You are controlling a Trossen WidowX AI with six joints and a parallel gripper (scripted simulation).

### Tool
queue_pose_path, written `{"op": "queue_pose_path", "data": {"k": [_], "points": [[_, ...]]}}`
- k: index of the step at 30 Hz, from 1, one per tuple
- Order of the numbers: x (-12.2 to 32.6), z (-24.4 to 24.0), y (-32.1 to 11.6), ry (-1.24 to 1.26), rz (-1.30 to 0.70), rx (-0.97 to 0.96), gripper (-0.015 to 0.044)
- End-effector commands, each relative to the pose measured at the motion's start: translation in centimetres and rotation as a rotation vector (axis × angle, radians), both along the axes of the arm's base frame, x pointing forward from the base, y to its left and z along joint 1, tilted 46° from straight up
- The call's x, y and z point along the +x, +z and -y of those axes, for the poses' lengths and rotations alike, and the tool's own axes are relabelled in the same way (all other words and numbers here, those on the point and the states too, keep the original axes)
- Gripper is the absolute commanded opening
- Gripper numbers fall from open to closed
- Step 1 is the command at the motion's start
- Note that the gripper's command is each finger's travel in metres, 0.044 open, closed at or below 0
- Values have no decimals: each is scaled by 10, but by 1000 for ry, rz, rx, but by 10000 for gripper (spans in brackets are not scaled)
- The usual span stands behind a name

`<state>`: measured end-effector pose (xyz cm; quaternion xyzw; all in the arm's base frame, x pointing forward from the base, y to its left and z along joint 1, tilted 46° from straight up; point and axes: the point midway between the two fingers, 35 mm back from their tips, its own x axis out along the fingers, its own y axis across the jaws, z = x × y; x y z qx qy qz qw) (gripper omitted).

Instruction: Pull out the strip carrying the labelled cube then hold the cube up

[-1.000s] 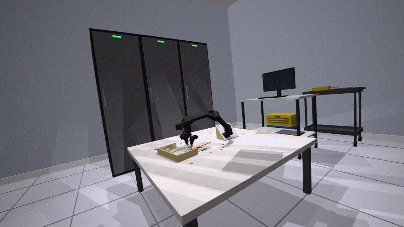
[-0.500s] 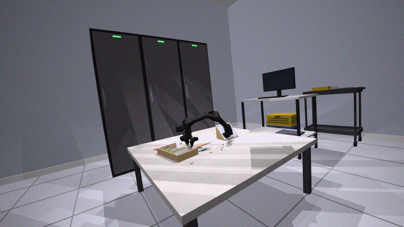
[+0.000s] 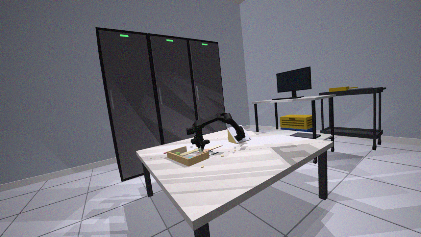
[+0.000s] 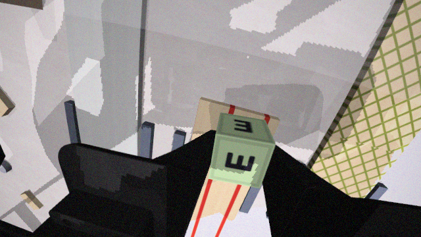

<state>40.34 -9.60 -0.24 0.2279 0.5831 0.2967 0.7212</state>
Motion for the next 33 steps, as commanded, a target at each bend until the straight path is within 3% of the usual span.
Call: {"op": "queue_pose_path", "data": {"k": [1,10,33], "points": [[-16,8,9,-6,-1,-3,0],[-58,17,27,-9,-4,2,0],[-114,5,28,-9,-7,3,0]]}}
